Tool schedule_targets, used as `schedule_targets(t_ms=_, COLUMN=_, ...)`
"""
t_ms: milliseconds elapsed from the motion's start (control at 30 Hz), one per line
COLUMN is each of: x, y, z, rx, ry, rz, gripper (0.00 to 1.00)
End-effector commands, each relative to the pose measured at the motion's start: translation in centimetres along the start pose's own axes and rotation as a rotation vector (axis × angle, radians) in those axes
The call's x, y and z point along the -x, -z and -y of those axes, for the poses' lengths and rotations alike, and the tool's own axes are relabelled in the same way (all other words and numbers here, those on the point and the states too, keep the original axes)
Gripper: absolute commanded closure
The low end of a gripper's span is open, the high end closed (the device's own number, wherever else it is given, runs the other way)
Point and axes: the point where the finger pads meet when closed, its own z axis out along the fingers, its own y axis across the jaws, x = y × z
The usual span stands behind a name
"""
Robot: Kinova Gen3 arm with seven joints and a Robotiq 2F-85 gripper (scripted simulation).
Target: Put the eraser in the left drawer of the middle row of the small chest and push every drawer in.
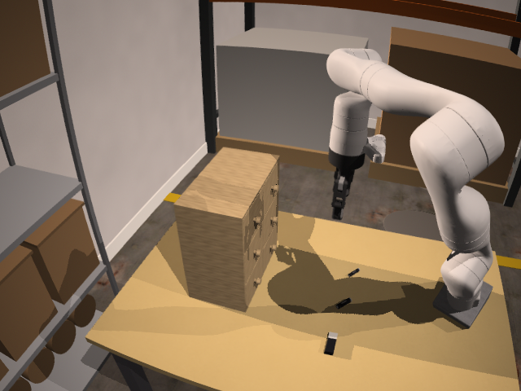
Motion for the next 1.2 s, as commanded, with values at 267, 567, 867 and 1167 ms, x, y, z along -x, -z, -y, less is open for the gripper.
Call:
schedule_targets(t_ms=267, x=0.2, y=-0.2, z=0.0, rx=-0.001, ry=0.0, rz=0.016, gripper=0.0)
schedule_targets(t_ms=567, x=0.9, y=-1.1, z=0.0, rx=0.0, ry=0.0, rz=0.073, gripper=0.0)
schedule_targets(t_ms=867, x=1.9, y=-2.4, z=0.0, rx=0.0, ry=0.0, rz=0.15, gripper=0.0)
schedule_targets(t_ms=1167, x=3.6, y=-4.5, z=0.0, rx=0.0, ry=0.0, rz=0.278, gripper=0.0)
